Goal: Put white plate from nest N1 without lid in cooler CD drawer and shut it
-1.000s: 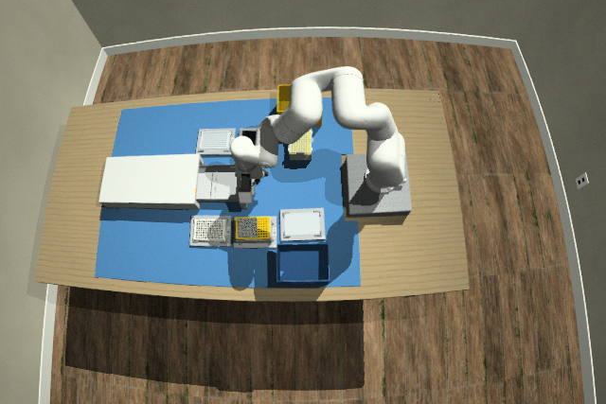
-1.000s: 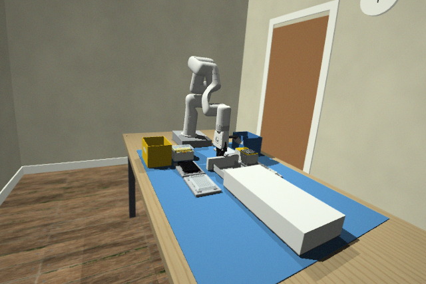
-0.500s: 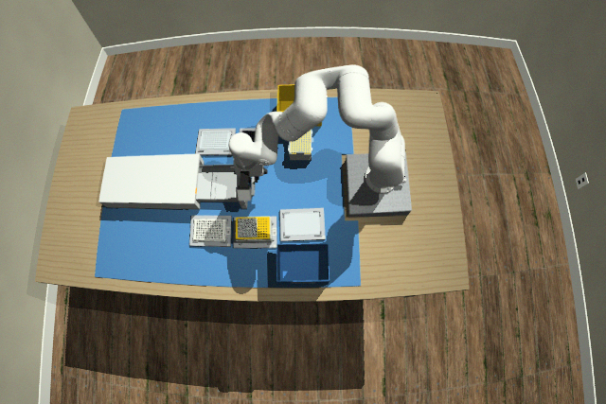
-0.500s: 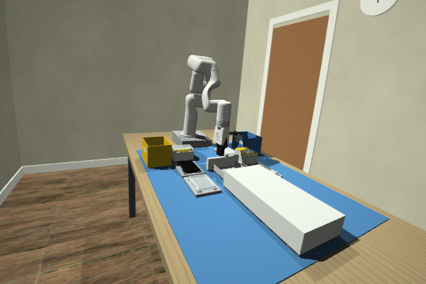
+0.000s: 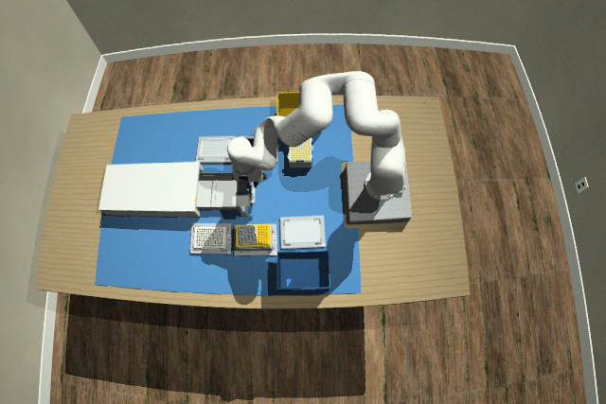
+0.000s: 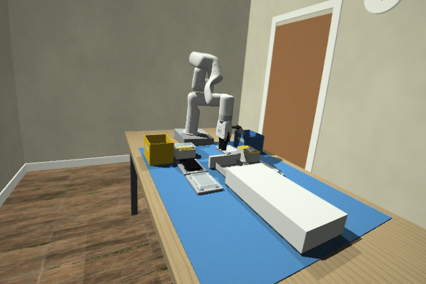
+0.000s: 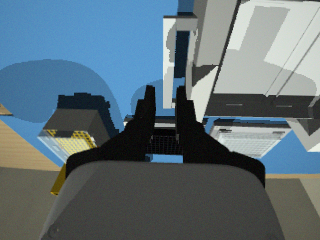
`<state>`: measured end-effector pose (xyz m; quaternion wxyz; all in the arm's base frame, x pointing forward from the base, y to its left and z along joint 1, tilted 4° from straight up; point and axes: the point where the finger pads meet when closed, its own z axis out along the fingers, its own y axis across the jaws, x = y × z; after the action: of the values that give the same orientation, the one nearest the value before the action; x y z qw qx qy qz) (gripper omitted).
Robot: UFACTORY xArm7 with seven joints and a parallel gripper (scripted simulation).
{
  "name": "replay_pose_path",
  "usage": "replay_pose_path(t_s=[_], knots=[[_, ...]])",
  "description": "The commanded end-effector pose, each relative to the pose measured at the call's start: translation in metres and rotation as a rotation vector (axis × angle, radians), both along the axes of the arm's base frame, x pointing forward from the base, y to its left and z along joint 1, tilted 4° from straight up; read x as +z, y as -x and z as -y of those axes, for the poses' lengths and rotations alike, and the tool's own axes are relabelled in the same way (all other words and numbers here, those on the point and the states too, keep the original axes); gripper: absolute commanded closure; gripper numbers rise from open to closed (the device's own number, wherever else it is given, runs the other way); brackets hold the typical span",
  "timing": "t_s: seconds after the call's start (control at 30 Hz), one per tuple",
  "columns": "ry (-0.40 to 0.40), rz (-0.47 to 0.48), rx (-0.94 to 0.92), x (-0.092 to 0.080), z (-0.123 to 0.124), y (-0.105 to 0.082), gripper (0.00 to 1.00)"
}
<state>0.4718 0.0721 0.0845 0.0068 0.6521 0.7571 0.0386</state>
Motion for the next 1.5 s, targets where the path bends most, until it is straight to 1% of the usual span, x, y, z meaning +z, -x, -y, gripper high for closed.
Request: replay_pose_path(t_s=[0.0, 0.97, 1.27, 1.3, 1.47], knots=[[0.0, 0.003, 0.0, 0.005, 0.0, -0.001, 0.79], [0.0, 0.003, 0.0, 0.05, 0.002, 0.002, 0.79], [0.0, 0.003, 0.0, 0.05, 0.002, 0.002, 0.79], [-0.002, 0.001, -0.033, 0.051, -0.002, -0.001, 0.0], [-0.013, -0.007, -0.2, 0.053, -0.023, -0.015, 0.0]])
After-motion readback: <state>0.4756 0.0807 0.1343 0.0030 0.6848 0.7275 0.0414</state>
